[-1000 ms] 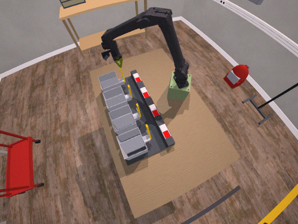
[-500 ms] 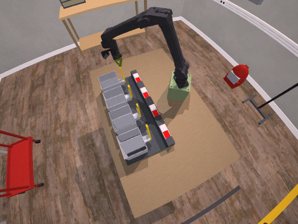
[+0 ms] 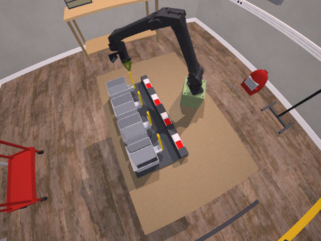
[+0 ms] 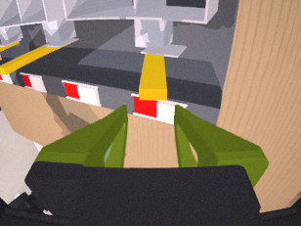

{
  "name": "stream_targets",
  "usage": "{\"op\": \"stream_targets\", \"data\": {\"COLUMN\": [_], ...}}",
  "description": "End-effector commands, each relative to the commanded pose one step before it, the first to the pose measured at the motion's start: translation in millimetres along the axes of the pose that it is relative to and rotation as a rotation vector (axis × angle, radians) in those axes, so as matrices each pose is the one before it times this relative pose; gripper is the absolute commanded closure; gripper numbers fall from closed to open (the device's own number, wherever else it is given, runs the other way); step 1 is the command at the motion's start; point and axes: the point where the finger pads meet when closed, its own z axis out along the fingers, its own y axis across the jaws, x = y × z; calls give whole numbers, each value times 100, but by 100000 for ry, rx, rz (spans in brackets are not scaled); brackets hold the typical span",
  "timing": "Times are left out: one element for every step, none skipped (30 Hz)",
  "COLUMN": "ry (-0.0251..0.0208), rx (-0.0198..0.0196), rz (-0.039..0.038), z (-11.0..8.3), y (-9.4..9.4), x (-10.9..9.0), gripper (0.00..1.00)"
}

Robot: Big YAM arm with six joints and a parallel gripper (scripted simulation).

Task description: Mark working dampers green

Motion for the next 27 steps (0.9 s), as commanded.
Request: {"op": "stream_targets", "data": {"ry": [-5085,0,0,-30,-56,-5,28,49,66,50,50,37,467,-285,459,-37,-151,-394,0,0,-859,-191,-8,112,88,9,-12], "rx": [6894,0,0,-42,24,23,19,1,-25,-21,-55,-50,342,785,-309,45,281,608,0,0,1283,369,174,90,90,301,63], "rz": [-3783,0,0,296,97,-81,-120,-153,-156,-75,59,53,278,-201,165,-15,-49,75,0,0,310,-480,-31,-302,-245,55,-167], "z": [-4589,0,0,-109,-86,-35,-28,-26,7,14,34,31,164,21,128,-1,-13,-70,0,0,-176,61,-2,64,51,30,-24], "y": [-287,0,0,-120,-34,32,53,53,60,42,-3,-13,450,43,267,-1,-31,-149,0,0,-320,21,46,146,122,47,70], "x": [-1690,0,0,114,37,-29,-51,-54,-63,-44,-3,7,-506,-298,-156,-17,-61,-44,0,0,-71,-196,-77,-167,-142,-122,-61], "gripper": [64,64,64,64,64,64,64,64,64,64,64,64,64,64,64,64,64,64,64,64,64,64,64,64,64,64,64]}}
